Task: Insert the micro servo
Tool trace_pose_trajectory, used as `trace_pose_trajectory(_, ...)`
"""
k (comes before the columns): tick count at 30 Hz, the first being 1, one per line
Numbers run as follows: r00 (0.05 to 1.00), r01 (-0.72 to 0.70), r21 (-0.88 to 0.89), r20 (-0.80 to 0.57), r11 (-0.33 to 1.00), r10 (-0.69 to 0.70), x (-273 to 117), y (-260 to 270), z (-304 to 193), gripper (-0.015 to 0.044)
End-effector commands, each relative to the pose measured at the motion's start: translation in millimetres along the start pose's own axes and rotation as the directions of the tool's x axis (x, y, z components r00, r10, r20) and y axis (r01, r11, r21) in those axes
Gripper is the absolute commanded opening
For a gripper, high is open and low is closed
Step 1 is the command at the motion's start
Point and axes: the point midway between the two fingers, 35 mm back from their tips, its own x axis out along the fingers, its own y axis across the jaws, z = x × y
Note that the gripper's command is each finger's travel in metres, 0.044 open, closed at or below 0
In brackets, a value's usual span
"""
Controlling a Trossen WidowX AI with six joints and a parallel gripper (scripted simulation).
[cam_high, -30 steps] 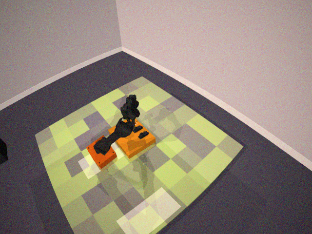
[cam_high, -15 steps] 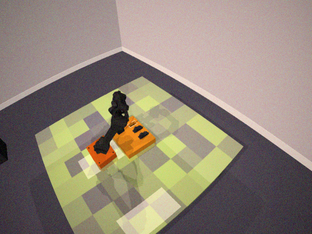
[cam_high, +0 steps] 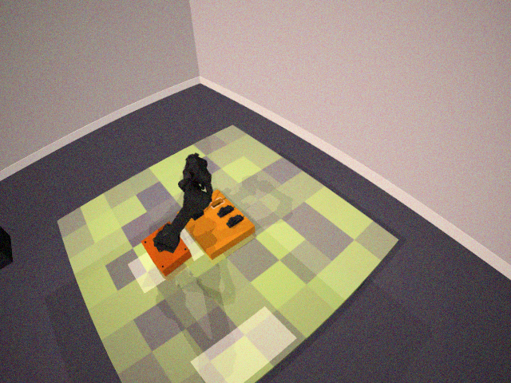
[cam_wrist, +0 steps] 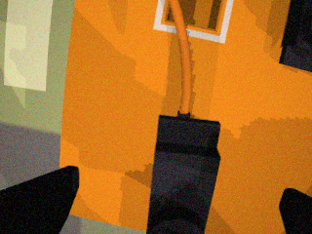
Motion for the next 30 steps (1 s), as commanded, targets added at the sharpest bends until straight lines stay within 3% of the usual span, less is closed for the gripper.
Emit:
trace_pose_trajectory(1, 1.0, 0.006, -0.007, -0.001, 1.0, -0.006, 6, -1, -1, 0.044)
trace_pose_trajectory(12, 1.0, 0.007, -0.007, -0.001, 1.0, -0.007, 21, -1, -2, 0.044)
trace_pose_trajectory(24, 1.0, 0.007, -0.007, -0.001, 1.0, -0.007, 21, -1, -2, 0.0125)
trace_pose_trajectory(30, 1.0, 0.007, -0.007, -0.001, 1.0, -0.007, 20, -1, -1, 0.0065)
